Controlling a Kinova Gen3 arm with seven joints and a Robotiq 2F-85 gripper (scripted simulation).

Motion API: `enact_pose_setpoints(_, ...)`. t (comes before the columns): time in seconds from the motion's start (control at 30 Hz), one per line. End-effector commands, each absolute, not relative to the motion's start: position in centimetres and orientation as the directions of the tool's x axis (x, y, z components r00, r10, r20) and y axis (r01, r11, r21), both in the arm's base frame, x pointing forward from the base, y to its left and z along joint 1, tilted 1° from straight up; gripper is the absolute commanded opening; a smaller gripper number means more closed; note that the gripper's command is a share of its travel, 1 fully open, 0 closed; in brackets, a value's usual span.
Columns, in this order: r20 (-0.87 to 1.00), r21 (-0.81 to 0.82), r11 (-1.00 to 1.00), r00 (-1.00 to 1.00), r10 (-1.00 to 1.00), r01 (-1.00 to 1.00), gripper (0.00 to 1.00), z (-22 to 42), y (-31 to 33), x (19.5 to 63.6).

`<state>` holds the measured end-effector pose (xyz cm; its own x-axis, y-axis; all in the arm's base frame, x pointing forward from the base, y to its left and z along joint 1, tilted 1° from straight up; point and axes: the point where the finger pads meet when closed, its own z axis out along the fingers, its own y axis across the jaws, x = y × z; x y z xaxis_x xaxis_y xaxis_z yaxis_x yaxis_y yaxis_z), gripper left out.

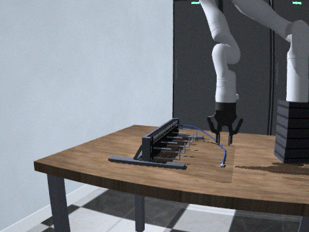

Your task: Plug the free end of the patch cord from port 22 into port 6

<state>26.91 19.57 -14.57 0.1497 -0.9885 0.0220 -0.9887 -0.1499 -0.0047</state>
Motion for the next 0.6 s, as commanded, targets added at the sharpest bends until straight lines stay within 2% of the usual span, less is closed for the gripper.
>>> enact_pose_setpoints(0.0,0.022,-0.005,-0.15,0.15,-0.989,-0.989,0.37,-14.6,19.6,26.9)
enact_pose_setpoints(0.57,0.022,-0.005,-0.15,0.15,-0.989,-0.989,0.37,-16.1,19.6,27.0)
